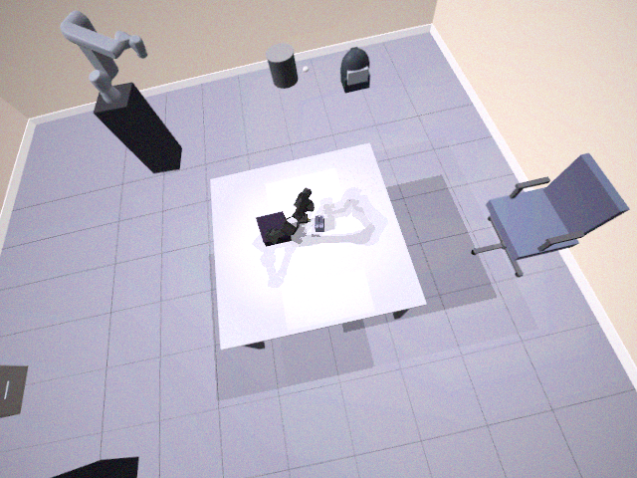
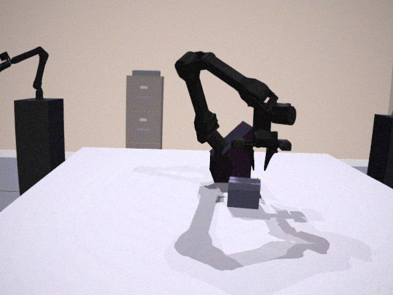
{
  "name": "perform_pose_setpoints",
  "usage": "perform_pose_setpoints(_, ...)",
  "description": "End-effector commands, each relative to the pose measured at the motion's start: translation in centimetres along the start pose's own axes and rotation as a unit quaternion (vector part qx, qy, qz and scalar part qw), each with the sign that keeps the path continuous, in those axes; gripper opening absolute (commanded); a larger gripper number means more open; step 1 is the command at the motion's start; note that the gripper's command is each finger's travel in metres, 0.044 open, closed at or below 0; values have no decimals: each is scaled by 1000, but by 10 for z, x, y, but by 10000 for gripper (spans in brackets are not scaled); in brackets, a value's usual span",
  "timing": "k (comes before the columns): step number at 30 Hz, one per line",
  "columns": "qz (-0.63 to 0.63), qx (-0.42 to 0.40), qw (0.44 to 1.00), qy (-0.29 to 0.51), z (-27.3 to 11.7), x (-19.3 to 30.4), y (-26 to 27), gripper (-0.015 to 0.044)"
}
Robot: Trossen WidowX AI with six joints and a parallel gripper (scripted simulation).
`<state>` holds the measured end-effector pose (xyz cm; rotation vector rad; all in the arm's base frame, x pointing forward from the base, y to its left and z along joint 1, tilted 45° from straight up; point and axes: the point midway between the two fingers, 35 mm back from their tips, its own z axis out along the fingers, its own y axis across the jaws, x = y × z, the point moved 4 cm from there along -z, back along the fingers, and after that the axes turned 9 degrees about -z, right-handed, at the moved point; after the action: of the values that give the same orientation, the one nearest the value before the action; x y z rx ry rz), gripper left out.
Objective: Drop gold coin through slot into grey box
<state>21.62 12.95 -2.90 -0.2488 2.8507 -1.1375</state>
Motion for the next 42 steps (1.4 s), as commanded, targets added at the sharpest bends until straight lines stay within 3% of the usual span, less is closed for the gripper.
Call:
perform_pose_setpoints(1,-6,6,1000,6,10,2,0,161)
perform_pose_setpoints(42,-6,7,1000,6,71,3,-1,161)
